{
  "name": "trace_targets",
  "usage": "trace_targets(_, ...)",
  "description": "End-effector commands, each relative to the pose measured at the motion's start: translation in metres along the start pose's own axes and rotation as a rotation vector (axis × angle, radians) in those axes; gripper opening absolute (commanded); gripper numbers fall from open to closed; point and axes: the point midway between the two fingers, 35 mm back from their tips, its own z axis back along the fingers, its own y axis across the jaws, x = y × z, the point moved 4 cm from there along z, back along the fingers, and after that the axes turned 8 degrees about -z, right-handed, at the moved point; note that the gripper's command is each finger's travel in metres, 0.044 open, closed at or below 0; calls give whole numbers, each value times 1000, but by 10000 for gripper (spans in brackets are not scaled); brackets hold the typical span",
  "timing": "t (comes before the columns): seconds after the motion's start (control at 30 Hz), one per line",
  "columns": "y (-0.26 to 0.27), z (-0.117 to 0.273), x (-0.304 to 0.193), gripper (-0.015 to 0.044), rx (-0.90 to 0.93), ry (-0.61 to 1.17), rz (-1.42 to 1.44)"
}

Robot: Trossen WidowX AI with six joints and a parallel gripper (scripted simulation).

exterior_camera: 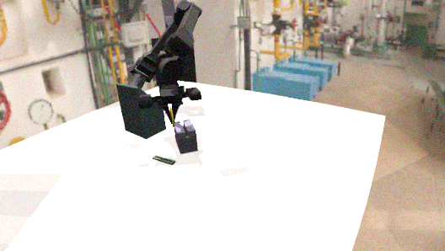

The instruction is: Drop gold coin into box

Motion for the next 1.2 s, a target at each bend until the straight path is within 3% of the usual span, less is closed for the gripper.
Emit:
trace_targets(0.0,9,1,-8,0,7,-2,1)
trace_targets(0.57,32,-1,-42,0,13,5,1)
trace_targets(1.17,32,-1,-41,0,5,7,2)
